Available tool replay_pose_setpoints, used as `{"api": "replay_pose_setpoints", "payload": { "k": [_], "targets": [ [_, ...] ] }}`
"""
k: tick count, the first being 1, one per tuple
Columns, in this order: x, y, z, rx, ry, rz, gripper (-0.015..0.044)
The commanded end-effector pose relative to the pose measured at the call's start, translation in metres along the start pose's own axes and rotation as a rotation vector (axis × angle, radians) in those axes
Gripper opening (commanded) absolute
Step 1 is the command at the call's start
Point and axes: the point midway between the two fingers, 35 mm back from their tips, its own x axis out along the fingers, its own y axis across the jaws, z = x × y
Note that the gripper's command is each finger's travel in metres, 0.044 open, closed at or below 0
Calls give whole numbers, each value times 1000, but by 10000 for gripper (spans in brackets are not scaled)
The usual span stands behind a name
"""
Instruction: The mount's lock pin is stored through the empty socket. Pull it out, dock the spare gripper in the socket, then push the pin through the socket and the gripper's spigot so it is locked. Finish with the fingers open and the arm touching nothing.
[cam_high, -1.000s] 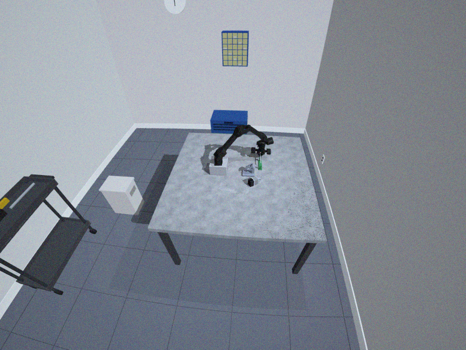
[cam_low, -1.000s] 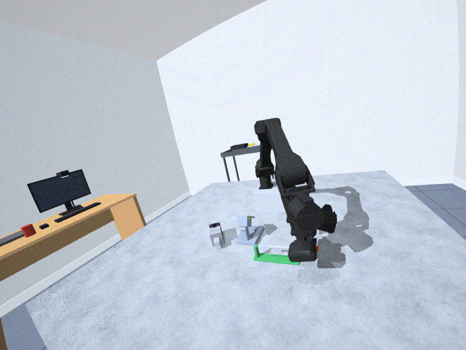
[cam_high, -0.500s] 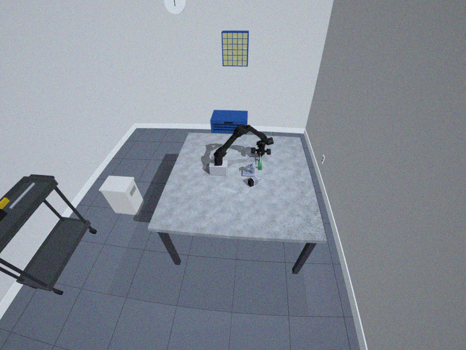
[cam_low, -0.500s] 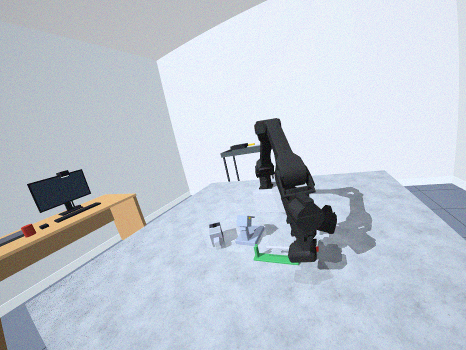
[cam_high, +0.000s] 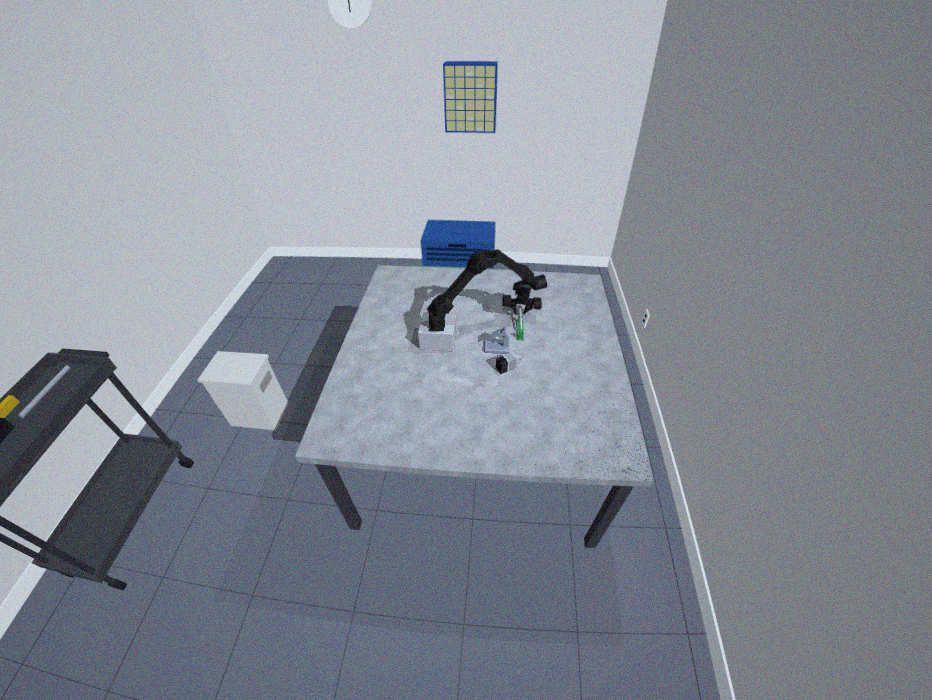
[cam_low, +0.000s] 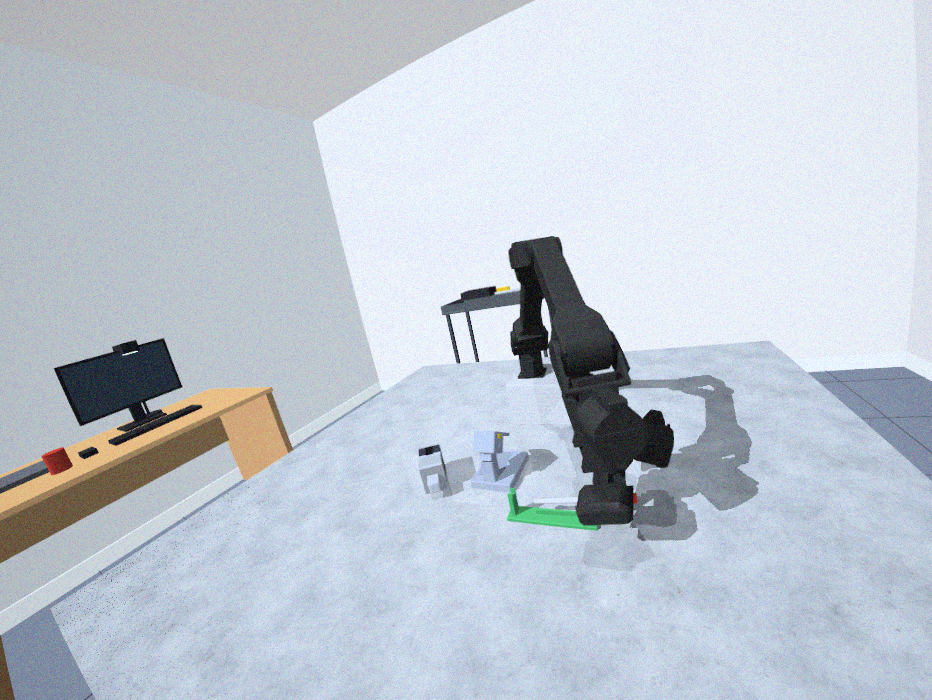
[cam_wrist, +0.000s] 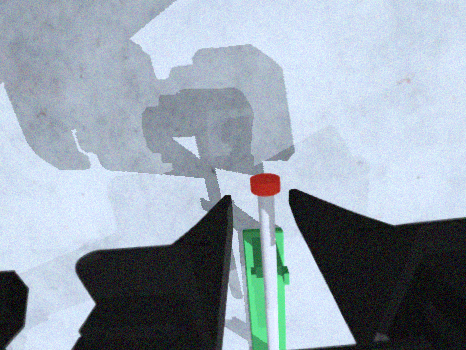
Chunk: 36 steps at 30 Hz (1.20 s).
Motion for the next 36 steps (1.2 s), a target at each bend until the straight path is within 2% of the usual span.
{"api": "replay_pose_setpoints", "payload": {
  "k": [1,36],
  "targets": [
    [0,0,0,0,0,0,200],
    [-59,21,2,29,48,102,200]
  ]
}}
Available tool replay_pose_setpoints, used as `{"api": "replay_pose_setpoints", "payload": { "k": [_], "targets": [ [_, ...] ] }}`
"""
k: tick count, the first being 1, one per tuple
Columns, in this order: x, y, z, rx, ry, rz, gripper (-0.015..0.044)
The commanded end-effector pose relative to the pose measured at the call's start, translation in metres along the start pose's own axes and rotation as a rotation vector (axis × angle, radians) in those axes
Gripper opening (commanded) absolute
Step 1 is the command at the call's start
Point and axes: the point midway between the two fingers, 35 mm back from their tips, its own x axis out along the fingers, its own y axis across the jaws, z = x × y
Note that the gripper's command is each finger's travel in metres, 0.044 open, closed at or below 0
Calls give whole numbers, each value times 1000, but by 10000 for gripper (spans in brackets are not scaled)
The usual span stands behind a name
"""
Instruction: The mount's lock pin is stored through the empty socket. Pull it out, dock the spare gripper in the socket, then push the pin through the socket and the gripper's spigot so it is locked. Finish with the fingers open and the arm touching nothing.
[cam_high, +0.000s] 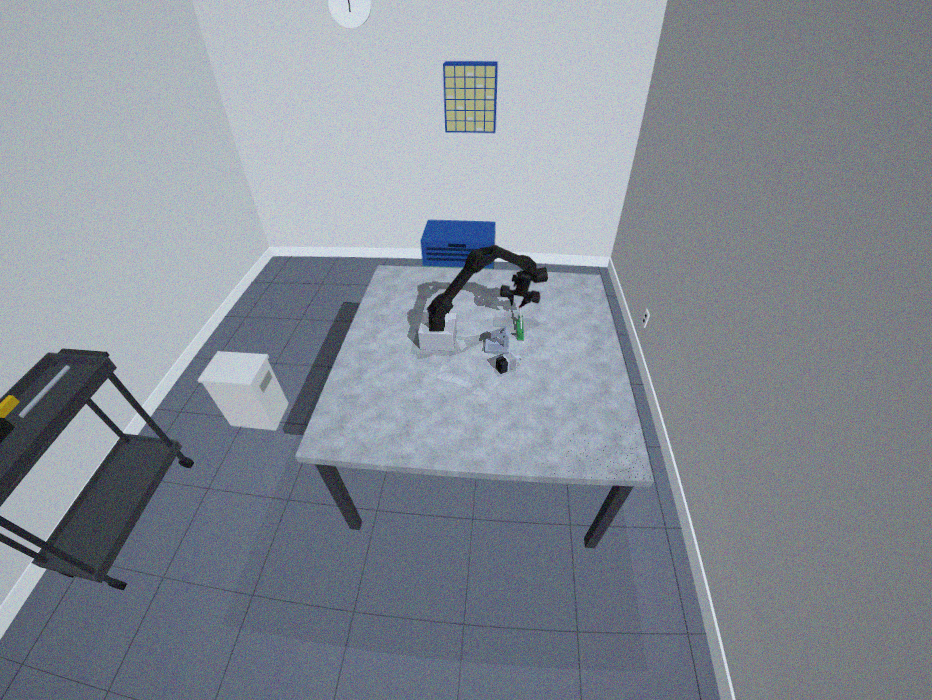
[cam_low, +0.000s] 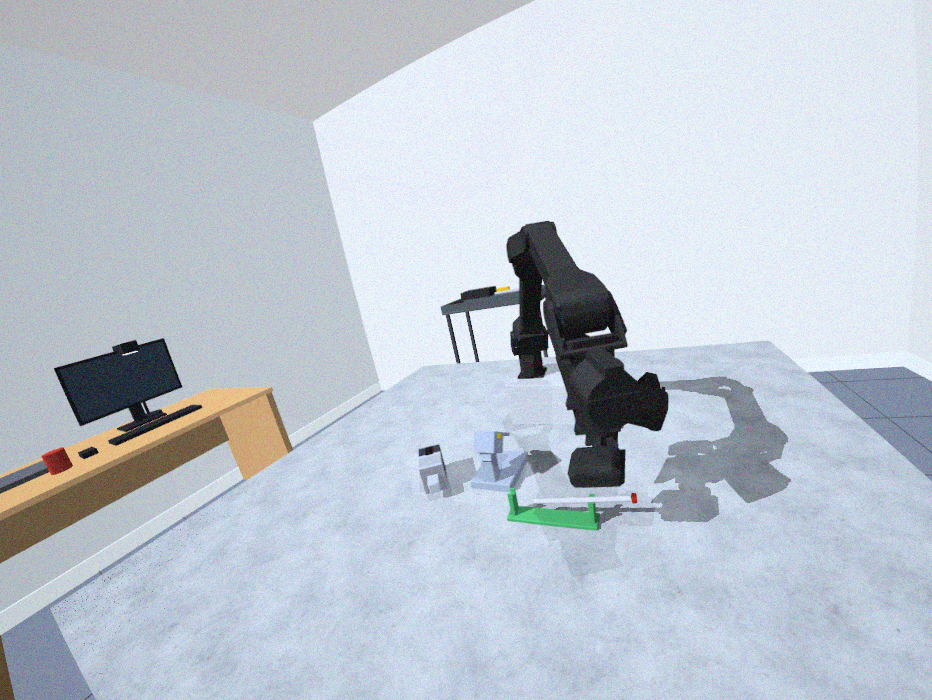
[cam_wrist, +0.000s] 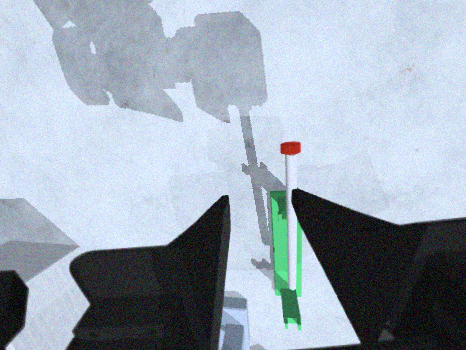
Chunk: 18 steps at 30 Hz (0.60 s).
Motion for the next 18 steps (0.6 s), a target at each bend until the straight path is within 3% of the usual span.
{"api": "replay_pose_setpoints", "payload": {
  "k": [1,7,12,14,18],
  "targets": [
    [-11,1,1,-1,-1,-2,200],
    [-21,5,2,4,6,14,200],
    [-12,5,0,5,9,18,331],
    [-21,2,-5,-1,6,-5,279],
    [-74,-6,-40,-36,8,-142,180]
  ]
}}
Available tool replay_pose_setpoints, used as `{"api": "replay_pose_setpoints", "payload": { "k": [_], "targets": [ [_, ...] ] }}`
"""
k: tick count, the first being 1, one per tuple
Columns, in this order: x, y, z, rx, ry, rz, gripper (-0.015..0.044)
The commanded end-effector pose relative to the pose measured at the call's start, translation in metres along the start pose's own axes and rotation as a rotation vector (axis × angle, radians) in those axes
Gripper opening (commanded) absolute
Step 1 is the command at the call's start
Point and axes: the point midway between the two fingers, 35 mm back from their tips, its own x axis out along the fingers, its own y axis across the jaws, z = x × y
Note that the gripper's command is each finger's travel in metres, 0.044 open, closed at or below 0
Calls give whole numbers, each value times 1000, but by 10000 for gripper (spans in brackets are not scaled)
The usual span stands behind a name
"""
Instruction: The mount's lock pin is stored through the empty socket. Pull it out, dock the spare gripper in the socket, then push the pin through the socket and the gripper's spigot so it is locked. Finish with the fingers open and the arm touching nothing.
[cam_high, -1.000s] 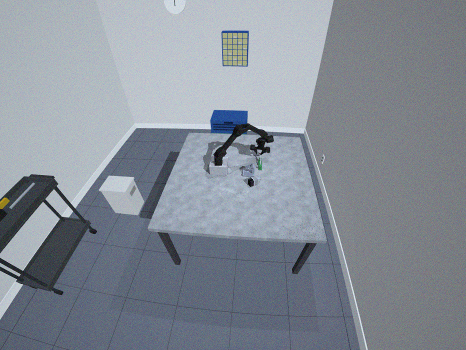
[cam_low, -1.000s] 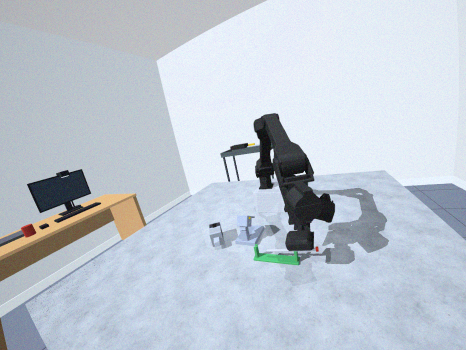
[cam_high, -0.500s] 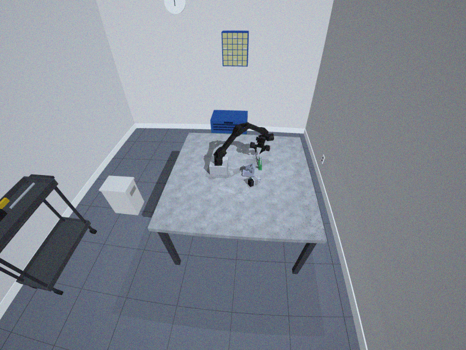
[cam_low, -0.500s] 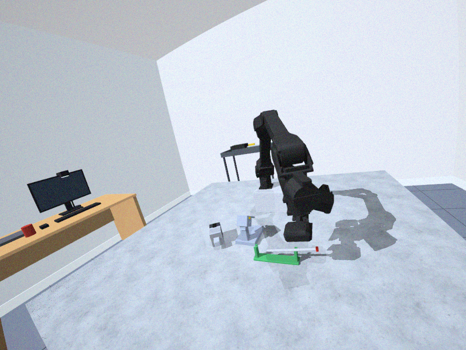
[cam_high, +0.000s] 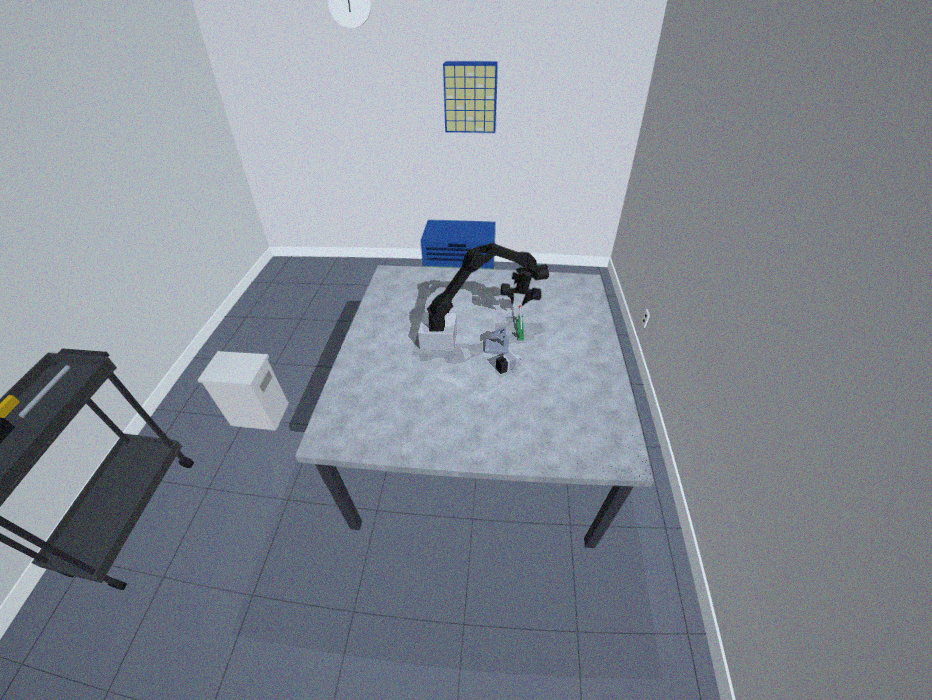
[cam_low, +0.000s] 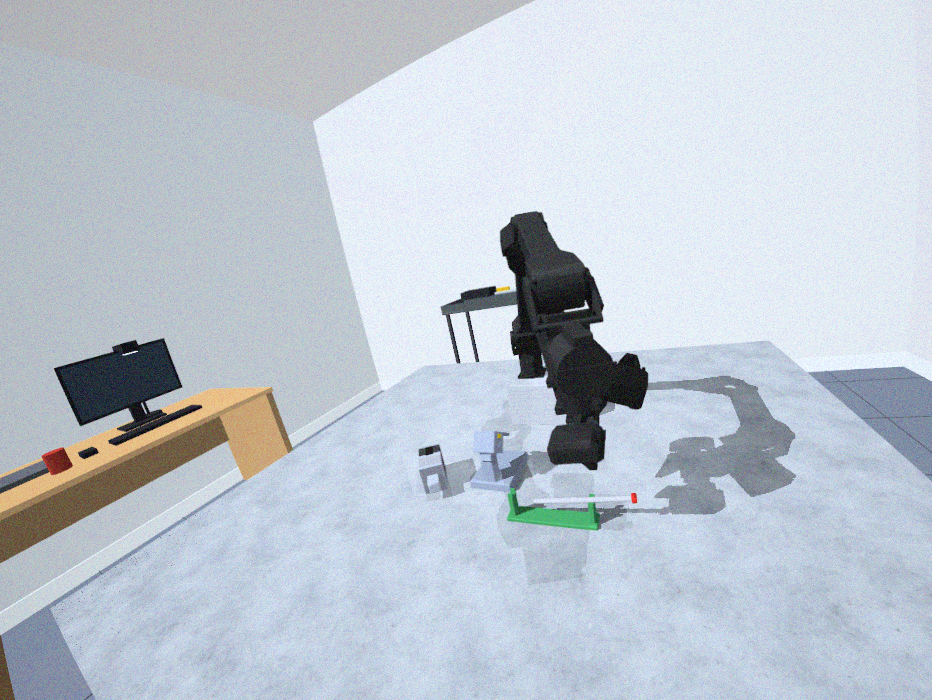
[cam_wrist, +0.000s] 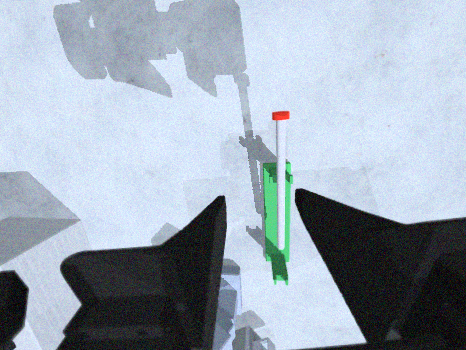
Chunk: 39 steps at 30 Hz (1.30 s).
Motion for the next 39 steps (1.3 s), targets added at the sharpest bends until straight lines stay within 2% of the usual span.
{"api": "replay_pose_setpoints", "payload": {
  "k": [1,7,15,39],
  "targets": [
    [-46,-9,-27,-8,-3,-123,180],
    [-45,-10,-29,-9,-2,-129,180],
    [21,-18,-36,-9,-3,-129,180],
    [54,-23,-40,-9,-3,-129,180]
  ]
}}
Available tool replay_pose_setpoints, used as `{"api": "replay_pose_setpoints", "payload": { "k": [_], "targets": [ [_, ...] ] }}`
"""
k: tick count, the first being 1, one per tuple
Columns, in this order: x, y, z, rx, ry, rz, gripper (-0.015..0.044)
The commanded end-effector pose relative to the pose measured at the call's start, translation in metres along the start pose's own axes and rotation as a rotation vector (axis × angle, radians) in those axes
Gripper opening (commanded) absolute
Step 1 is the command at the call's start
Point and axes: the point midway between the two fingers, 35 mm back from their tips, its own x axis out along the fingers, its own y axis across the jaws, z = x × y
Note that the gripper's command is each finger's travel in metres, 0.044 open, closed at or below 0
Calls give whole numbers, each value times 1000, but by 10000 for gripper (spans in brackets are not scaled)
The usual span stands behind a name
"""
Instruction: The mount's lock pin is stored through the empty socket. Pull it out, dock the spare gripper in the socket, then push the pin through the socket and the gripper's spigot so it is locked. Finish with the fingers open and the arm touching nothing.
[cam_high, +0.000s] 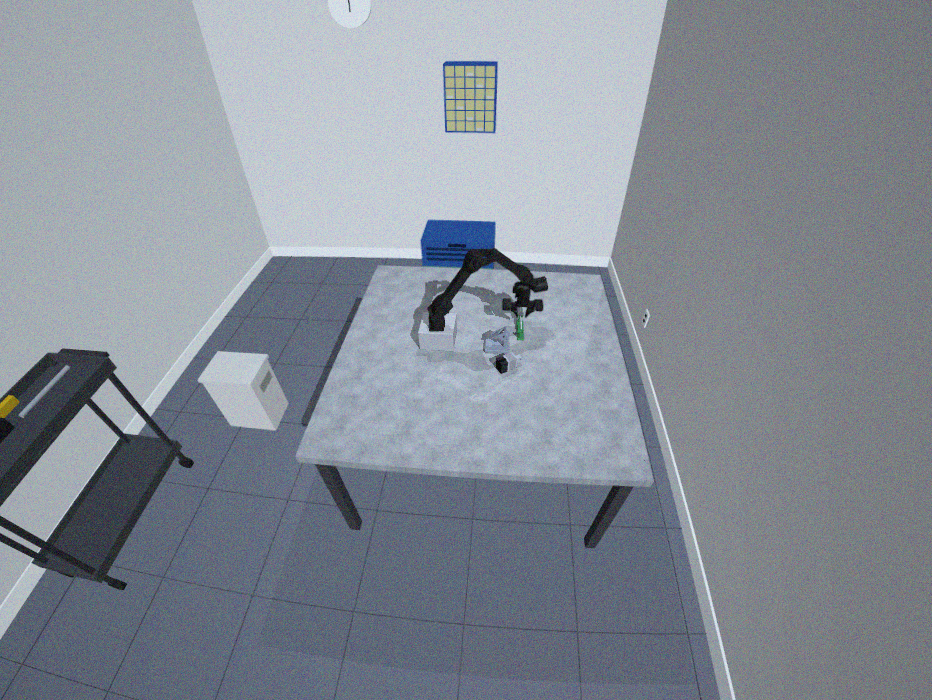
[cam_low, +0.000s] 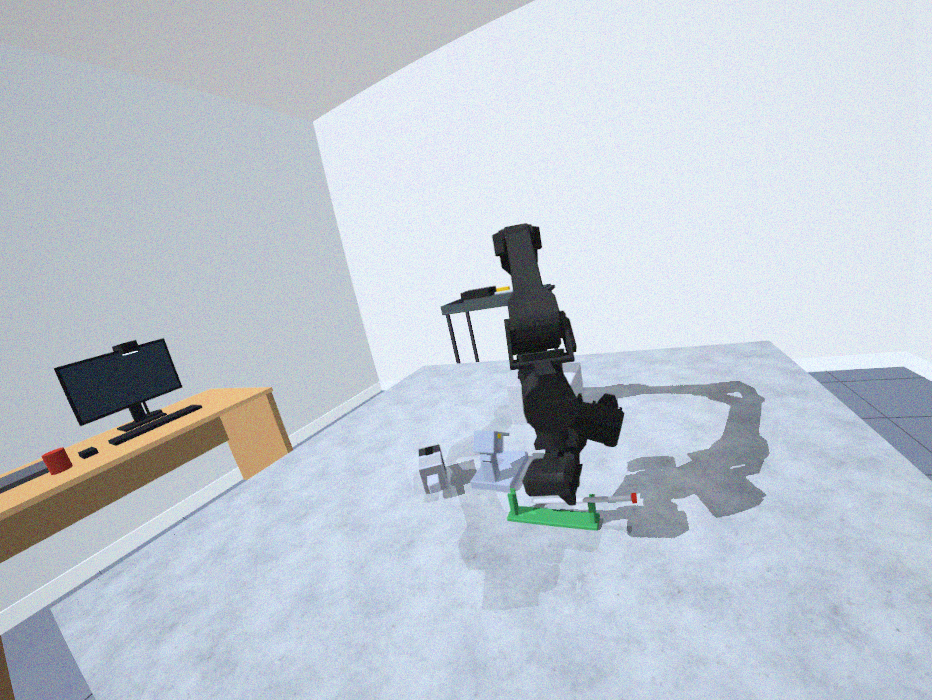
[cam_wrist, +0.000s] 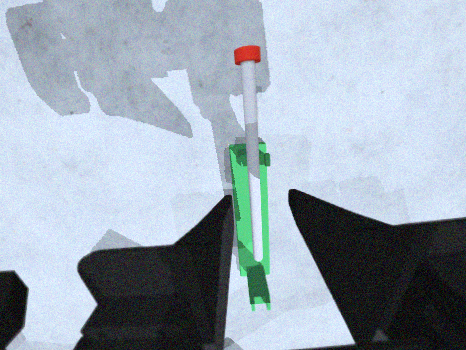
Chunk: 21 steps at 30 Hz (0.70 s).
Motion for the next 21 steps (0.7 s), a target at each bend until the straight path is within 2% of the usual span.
{"api": "replay_pose_setpoints", "payload": {
  "k": [1,21],
  "targets": [
    [8,1,-2,2,6,6,180],
    [33,2,-5,2,6,6,180]
  ]
}}
